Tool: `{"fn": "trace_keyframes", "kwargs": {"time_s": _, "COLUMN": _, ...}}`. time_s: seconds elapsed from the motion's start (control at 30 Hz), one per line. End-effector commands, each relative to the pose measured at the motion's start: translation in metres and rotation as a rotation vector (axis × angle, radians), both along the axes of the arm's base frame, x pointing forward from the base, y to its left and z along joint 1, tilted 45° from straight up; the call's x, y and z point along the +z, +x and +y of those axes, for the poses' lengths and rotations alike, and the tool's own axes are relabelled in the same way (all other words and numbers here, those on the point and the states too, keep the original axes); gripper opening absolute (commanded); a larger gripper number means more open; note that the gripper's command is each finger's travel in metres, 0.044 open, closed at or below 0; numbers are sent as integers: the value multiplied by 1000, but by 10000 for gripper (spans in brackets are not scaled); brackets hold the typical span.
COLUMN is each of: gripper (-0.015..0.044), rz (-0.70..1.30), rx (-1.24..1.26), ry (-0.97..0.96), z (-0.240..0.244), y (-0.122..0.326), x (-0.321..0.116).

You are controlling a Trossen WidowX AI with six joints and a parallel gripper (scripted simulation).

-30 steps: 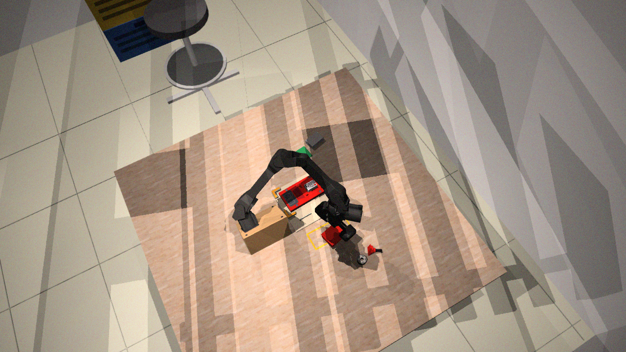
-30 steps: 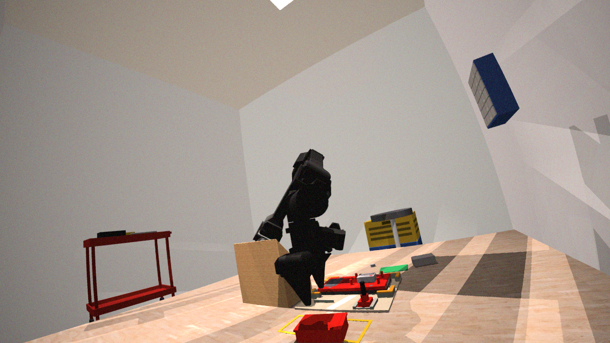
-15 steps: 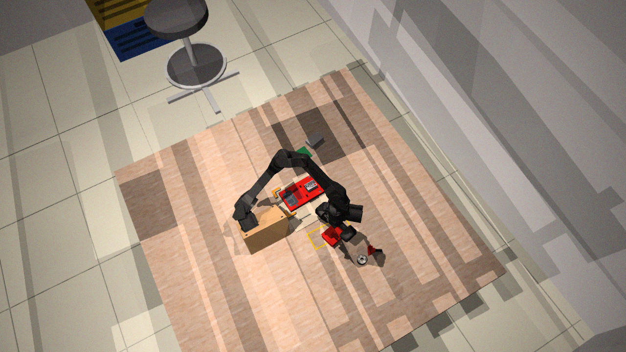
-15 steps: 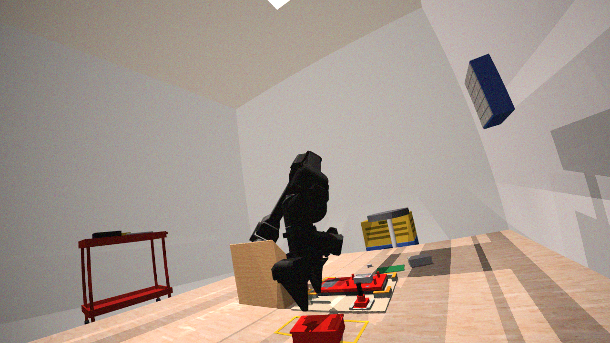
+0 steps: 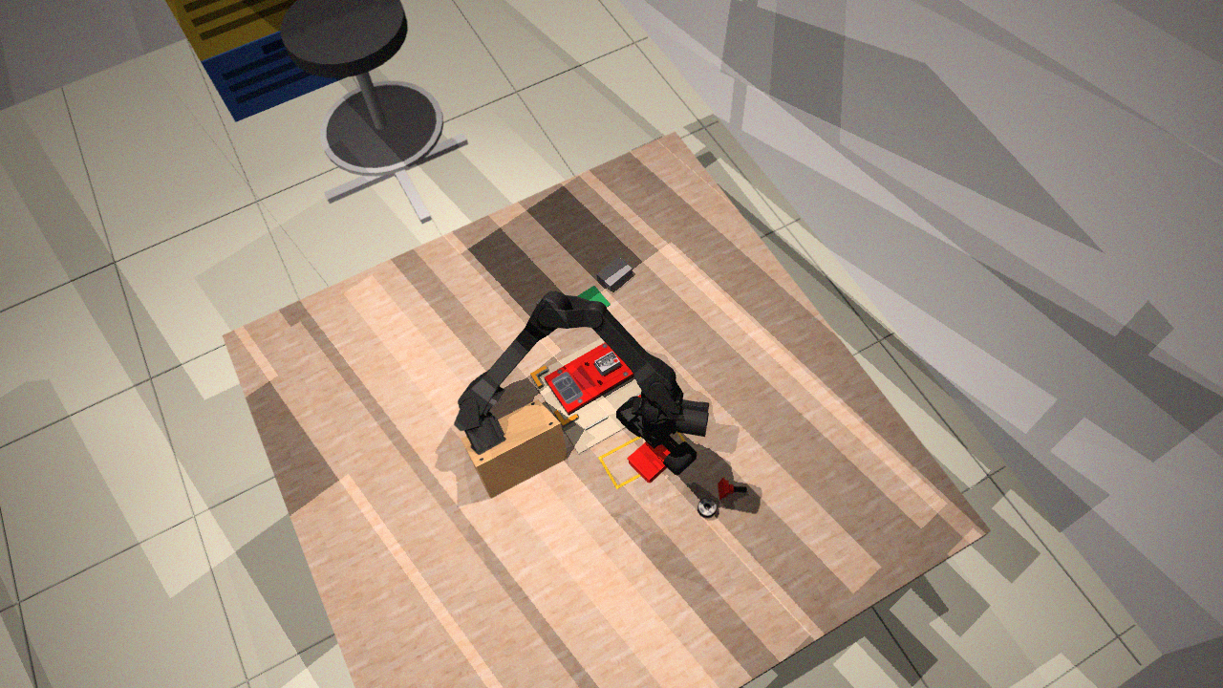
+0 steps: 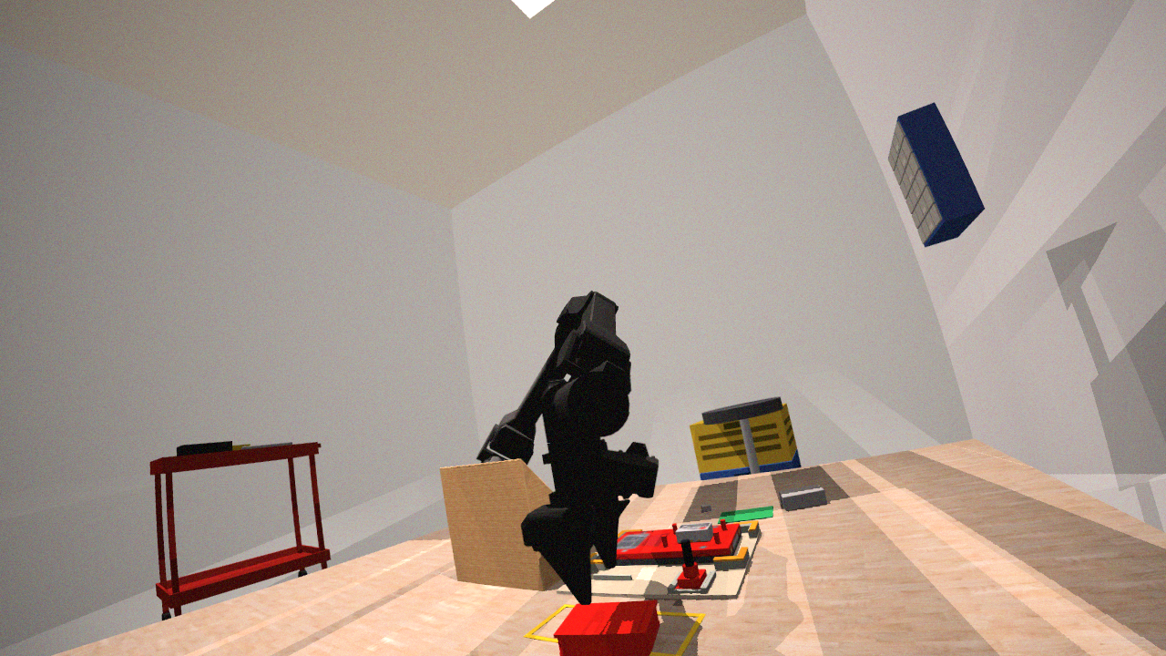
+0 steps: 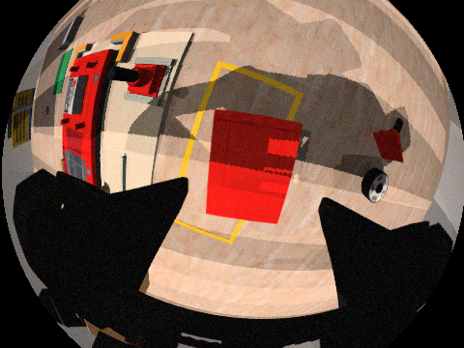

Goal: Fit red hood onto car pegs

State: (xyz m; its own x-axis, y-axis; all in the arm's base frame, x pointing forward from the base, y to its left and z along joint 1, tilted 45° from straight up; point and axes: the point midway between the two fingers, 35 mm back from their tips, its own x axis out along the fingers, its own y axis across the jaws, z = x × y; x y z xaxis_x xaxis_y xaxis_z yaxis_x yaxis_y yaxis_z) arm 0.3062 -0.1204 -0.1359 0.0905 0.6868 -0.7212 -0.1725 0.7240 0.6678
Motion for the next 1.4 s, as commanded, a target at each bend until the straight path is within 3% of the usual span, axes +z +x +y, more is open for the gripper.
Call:
{"fn": "trace_keyframes", "kwargs": {"time_s": 0.0, "gripper": 440, "rz": 4, "rx": -4, "ry": 8, "z": 4, "y": 0, "x": -2}}
{"fn": "trace_keyframes", "kwargs": {"time_s": 1.37, "gripper": 440, "rz": 3, "rx": -4, "ry": 9, "z": 23, "y": 2, "x": -18}}
